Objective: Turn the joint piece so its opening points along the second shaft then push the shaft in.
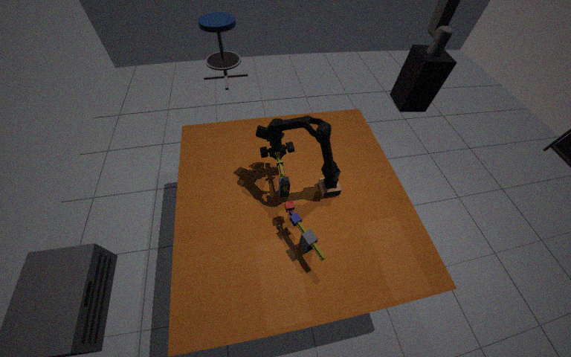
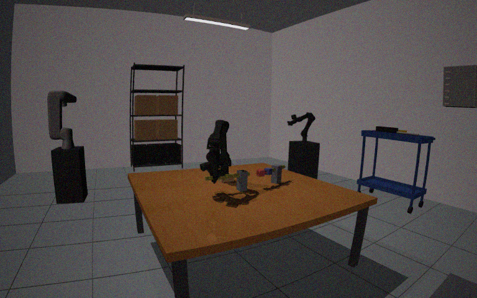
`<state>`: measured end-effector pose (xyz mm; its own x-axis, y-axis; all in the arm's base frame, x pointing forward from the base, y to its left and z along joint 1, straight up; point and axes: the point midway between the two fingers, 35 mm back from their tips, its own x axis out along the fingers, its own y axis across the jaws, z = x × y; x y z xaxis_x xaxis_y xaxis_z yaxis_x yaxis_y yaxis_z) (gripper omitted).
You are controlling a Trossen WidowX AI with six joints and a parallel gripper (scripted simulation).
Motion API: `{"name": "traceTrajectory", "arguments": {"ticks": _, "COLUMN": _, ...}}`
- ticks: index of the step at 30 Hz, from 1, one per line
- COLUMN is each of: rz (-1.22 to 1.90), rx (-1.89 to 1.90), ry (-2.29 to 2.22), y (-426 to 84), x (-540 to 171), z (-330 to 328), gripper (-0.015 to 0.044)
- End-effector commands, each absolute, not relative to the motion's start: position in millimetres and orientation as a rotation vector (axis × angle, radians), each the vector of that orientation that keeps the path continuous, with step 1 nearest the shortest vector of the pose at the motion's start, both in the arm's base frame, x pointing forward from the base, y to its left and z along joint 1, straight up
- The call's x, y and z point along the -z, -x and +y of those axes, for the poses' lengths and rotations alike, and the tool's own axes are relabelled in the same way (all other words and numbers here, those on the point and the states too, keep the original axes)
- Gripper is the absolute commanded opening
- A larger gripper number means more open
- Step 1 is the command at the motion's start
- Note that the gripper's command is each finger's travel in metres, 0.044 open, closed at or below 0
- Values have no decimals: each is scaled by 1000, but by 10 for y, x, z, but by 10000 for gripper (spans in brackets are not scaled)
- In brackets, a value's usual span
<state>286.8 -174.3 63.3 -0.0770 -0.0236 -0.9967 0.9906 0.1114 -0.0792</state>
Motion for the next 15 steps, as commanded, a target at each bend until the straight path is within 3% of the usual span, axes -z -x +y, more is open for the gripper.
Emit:
{"name": "traceTrajectory", "arguments": {"ticks": 1, "rz": 1299, "rx": 1198, "ry": -1074, "y": -2864, "x": -628, "z": -1750, "gripper": 102}}
{"name": "traceTrajectory", "arguments": {"ticks": 7, "rz": 1299, "rx": 1198, "ry": -1074, "y": -2864, "x": -628, "z": -1750, "gripper": 69}}
{"name": "traceTrajectory", "arguments": {"ticks": 15, "rz": 1271, "rx": 1168, "ry": -1096, "y": -2871, "x": -614, "z": -1756, "gripper": 67}}
